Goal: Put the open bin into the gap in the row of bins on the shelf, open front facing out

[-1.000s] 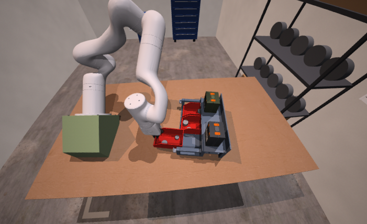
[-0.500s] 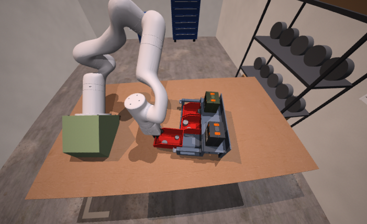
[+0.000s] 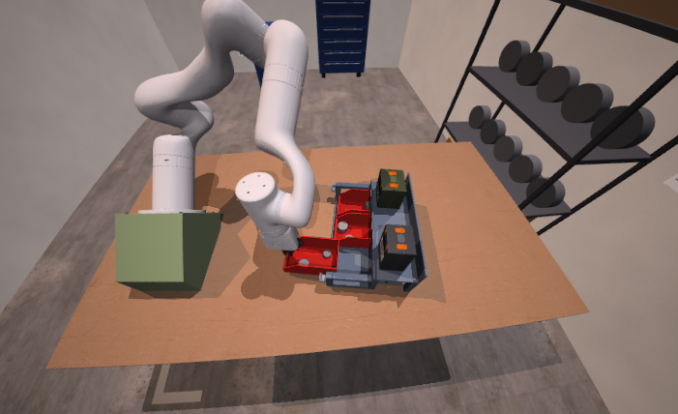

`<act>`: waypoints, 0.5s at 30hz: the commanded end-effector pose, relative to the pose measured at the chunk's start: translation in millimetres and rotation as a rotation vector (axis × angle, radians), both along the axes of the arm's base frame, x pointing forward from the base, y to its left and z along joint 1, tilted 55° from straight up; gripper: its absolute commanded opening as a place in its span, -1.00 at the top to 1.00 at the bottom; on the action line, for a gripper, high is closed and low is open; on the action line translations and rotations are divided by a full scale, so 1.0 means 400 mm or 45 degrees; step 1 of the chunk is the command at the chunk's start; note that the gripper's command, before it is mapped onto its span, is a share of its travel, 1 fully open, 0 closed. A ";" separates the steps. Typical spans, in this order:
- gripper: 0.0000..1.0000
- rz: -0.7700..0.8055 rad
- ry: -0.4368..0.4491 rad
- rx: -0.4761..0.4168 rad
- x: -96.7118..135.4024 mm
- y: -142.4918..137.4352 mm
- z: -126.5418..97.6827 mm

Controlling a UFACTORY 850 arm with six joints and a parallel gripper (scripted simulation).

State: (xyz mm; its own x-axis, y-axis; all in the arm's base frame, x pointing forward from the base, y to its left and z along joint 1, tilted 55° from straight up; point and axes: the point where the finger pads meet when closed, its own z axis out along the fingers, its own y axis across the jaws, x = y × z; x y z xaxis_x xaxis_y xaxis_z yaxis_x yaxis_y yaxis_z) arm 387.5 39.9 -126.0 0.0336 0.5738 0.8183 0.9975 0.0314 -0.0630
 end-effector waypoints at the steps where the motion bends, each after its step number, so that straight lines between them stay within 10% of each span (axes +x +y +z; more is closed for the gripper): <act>1: 1.00 0.014 0.012 0.002 0.001 -0.001 0.000; 15: 1.00 0.042 0.031 0.003 0.001 -0.001 0.000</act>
